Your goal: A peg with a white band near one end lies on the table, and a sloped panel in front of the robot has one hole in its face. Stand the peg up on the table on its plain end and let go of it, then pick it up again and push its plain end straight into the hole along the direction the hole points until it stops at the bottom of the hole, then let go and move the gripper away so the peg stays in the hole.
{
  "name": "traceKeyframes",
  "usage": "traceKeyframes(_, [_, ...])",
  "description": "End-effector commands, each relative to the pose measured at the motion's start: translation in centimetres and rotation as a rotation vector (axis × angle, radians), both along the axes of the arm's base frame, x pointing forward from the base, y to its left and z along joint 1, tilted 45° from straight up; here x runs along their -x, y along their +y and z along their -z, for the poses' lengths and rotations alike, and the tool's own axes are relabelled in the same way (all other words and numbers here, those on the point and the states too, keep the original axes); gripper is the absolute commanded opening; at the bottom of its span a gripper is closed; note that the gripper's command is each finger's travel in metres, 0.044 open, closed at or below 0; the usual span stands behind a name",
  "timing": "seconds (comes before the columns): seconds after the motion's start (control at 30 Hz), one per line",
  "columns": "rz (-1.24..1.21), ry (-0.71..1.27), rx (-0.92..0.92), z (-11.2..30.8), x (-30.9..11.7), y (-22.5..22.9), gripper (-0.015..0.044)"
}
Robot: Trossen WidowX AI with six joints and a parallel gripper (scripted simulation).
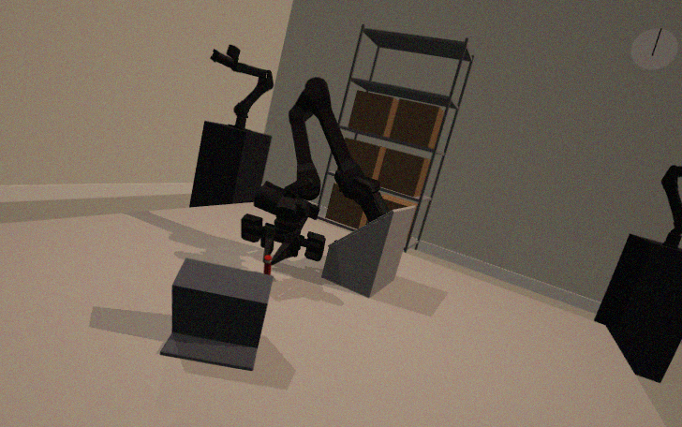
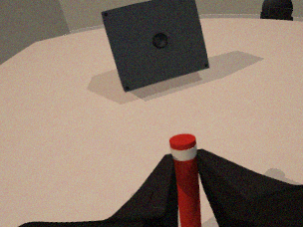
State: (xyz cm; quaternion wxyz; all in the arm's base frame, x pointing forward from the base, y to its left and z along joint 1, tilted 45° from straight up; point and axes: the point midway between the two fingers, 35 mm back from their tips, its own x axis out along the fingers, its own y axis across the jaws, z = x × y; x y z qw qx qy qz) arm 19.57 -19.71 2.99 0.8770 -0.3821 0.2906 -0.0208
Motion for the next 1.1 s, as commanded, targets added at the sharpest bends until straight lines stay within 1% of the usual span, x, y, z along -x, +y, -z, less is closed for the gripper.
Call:
traceKeyframes(0.0, [-0.022, -0.018, -0.005, 0.0, 0.2, 0.0, 0.0049])
traceKeyframes(1.07, [-0.192, -0.193, -0.053, -0.1, 2.1, -0.3, 0.0049])
